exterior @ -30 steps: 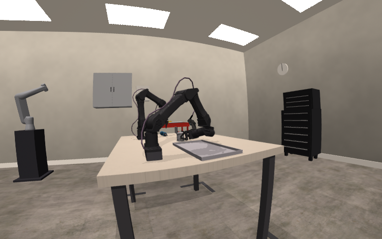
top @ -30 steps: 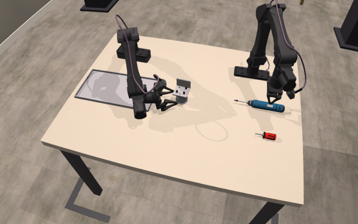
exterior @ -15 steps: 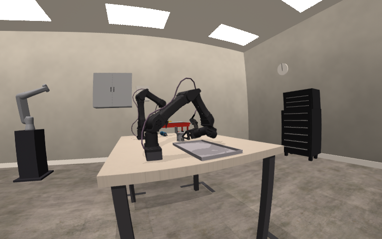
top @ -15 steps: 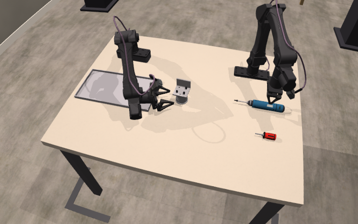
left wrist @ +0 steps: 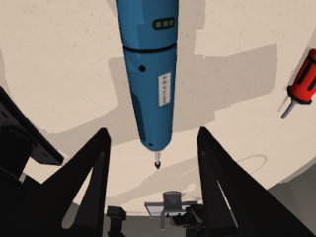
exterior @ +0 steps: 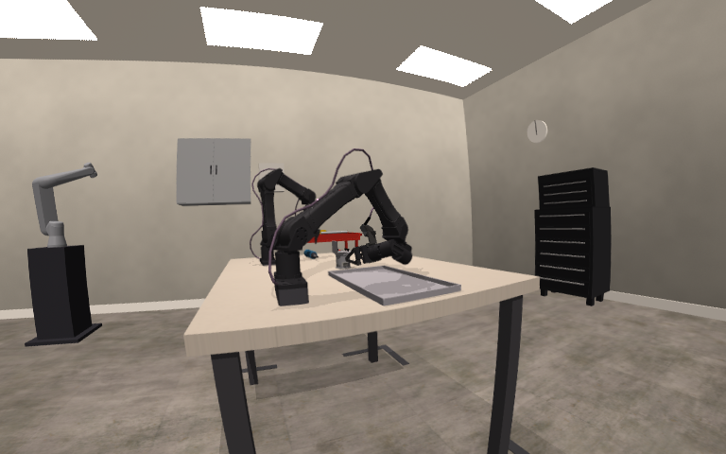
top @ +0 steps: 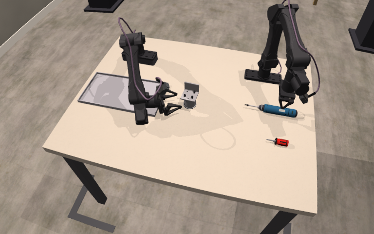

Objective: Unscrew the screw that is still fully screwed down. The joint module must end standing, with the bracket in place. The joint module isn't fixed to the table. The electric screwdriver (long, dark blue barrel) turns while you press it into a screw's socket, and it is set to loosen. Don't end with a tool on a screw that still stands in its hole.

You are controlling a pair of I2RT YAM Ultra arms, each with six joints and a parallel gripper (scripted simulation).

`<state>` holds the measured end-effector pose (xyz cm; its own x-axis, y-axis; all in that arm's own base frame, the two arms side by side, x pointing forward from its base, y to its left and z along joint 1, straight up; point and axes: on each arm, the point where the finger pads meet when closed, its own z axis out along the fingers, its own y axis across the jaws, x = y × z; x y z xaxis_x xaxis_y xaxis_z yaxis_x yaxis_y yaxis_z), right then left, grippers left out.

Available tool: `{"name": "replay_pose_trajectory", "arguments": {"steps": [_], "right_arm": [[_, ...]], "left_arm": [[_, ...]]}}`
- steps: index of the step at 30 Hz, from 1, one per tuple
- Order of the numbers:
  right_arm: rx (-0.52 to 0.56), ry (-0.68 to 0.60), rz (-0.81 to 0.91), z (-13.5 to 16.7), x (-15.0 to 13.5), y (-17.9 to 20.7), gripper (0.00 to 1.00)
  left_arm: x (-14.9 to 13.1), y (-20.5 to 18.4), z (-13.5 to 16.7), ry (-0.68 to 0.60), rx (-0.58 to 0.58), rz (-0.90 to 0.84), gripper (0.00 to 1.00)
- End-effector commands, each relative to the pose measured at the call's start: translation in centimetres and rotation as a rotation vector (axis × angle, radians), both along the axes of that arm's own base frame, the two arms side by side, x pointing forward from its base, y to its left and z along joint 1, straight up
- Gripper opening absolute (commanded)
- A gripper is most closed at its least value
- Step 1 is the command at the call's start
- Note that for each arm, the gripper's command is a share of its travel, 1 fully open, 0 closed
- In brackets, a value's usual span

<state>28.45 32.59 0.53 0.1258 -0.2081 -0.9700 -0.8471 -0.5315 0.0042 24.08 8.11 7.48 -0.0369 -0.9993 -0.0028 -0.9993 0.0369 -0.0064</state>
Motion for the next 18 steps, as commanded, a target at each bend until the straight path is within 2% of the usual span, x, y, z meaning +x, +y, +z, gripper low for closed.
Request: {"name": "replay_pose_trajectory", "arguments": {"steps": [1, 5, 6, 17, 18], "right_arm": [[0.015, -0.017, 0.004, 0.8, 0.2, 0.2, 0.86], [0.015, -0.017, 0.004, 0.8, 0.2, 0.2, 0.86], [0.037, -0.044, 0.007, 2.3, 0.6, 0.6, 0.86], [0.037, -0.044, 0.007, 5.0, 0.5, 0.6, 0.86], [0.023, -0.016, 0.006, 3.8, 0.3, 0.5, 0.86]], "left_arm": [[0.0, 0.0, 0.3, -0.002, 0.001, 0.002, 0.65], [0.0, 0.0, 0.3, -0.002, 0.001, 0.002, 0.65], [0.0, 0.0, 0.3, -0.002, 0.001, 0.002, 0.65], [0.0, 0.0, 0.3, -0.002, 0.001, 0.002, 0.65], [0.0, 0.0, 0.3, -0.002, 0.001, 0.002, 0.65]]}}
